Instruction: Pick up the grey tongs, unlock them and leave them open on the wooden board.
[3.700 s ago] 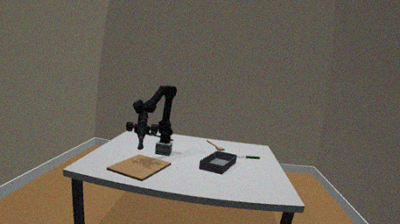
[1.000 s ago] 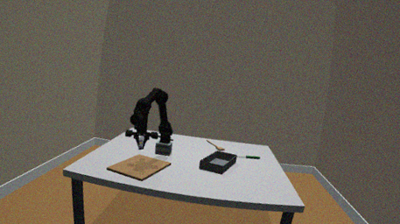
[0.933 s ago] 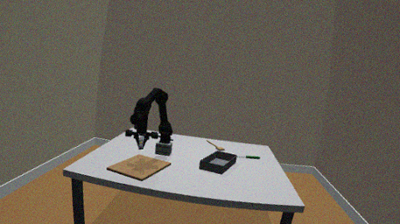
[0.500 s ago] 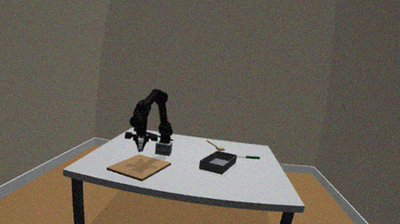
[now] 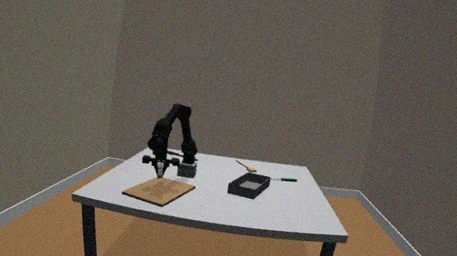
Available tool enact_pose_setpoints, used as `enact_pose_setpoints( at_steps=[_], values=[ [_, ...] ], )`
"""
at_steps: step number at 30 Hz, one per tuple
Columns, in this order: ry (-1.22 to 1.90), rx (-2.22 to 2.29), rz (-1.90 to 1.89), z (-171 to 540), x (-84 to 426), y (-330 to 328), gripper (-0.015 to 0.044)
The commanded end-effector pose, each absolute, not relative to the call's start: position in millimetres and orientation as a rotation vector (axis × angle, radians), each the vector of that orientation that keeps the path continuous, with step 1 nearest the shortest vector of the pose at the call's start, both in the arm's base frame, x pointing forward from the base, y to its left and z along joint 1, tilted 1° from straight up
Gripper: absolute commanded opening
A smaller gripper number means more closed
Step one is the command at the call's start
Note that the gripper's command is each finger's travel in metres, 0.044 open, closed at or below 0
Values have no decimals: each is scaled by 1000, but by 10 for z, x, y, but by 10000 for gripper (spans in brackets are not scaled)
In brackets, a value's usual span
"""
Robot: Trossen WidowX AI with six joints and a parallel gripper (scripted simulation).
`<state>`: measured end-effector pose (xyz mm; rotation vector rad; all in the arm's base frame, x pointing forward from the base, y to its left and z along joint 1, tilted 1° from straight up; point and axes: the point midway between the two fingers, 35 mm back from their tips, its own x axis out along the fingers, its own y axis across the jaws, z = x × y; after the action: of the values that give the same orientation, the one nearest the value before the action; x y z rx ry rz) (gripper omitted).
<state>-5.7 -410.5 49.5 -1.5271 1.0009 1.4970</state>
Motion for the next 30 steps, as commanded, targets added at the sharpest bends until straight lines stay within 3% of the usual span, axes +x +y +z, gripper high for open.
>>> enact_pose_setpoints(
  at_steps=[1,29,30],
  values=[
    [1006,-1520,1498,437,-63,-4096,-150],
    [1006,-1519,1498,59,-62,-4074,-150],
    [1000,-1526,1497,71,-56,-4081,-124]
  ],
)
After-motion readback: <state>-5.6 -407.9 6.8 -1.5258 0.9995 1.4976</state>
